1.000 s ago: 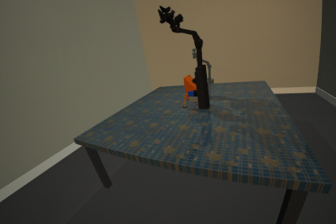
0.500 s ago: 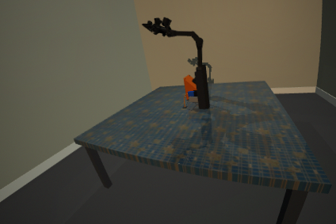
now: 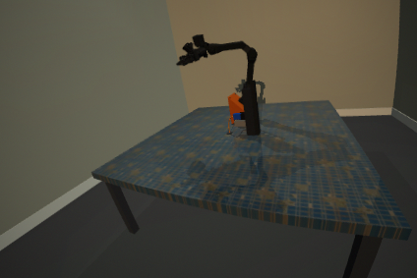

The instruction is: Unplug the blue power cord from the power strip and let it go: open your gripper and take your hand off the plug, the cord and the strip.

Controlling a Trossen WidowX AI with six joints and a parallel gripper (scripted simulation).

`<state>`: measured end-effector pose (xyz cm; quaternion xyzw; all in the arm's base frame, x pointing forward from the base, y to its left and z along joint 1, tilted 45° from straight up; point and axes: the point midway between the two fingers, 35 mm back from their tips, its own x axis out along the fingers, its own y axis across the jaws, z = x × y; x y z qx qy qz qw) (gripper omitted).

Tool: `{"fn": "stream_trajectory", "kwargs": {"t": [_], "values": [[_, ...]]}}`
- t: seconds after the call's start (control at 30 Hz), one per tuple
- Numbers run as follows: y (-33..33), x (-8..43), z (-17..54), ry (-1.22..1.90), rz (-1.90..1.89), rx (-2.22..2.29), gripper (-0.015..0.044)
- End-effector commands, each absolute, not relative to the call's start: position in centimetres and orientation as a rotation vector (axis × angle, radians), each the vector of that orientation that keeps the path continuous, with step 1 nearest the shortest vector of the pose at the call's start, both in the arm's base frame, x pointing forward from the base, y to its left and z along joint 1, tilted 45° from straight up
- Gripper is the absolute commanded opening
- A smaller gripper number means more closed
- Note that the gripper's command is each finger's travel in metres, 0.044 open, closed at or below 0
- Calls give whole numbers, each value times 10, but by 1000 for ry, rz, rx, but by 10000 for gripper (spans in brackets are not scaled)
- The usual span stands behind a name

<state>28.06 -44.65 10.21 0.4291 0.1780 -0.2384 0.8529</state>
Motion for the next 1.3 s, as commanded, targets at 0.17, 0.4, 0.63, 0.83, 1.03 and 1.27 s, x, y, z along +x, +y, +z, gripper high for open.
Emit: {"fn": "stream_trajectory", "kwargs": {"t": [0.17, 0.4, 0.63, 0.83, 1.03, 1.27], "values": [[-301, 323, 43, 752, -451, 1407, 160], [-183, 313, 18, 1136, -529, 1711, 160], [-74, 269, 16, 1588, -760, 1889, 160], [-65, 263, 17, 1633, -792, 1896, 160], [-64, 264, 18, 1633, -792, 1896, 160], [-57, 265, 25, 1633, -792, 1896, 160]]}}
